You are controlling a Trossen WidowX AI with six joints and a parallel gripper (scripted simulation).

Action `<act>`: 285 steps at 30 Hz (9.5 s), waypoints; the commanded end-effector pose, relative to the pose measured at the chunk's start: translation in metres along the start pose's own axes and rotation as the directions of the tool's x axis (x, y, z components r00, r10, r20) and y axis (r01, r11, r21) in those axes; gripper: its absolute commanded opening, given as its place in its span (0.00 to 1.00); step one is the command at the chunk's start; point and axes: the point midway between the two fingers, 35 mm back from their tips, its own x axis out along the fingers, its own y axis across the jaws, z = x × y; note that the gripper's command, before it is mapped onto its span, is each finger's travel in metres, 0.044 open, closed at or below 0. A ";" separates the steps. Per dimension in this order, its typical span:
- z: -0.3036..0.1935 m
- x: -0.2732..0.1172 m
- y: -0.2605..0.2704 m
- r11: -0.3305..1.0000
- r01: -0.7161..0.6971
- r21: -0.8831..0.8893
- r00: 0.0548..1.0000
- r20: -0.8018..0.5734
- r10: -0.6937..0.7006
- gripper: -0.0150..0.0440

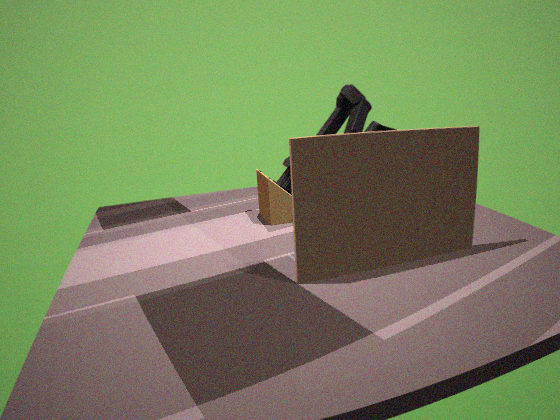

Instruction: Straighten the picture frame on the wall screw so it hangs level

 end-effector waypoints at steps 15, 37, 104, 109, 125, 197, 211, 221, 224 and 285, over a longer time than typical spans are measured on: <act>0.000 0.000 0.000 0.995 0.000 0.096 1.000 -0.002 0.000 0.25; 0.001 0.000 0.002 0.978 0.000 0.210 1.000 -0.002 0.000 0.25; 0.000 -0.185 0.036 0.999 0.005 -0.040 1.000 0.004 -0.005 0.69; 0.002 -0.188 0.035 0.999 0.003 -0.037 1.000 0.007 -0.003 0.69; 0.002 -0.193 0.035 0.999 0.006 -0.042 1.000 0.005 -0.006 0.69; 0.002 -0.193 0.035 0.999 0.006 -0.042 1.000 0.005 -0.006 0.69; 0.000 -0.133 0.008 0.994 0.002 0.112 1.000 0.004 -0.002 0.69; 0.000 -0.125 -0.001 0.990 0.002 0.144 1.000 0.003 -0.002 0.69; 0.000 -0.125 -0.001 0.990 0.002 0.144 1.000 0.003 -0.002 0.69; 0.000 -0.005 0.000 0.990 -0.003 0.143 1.000 0.001 0.003 0.69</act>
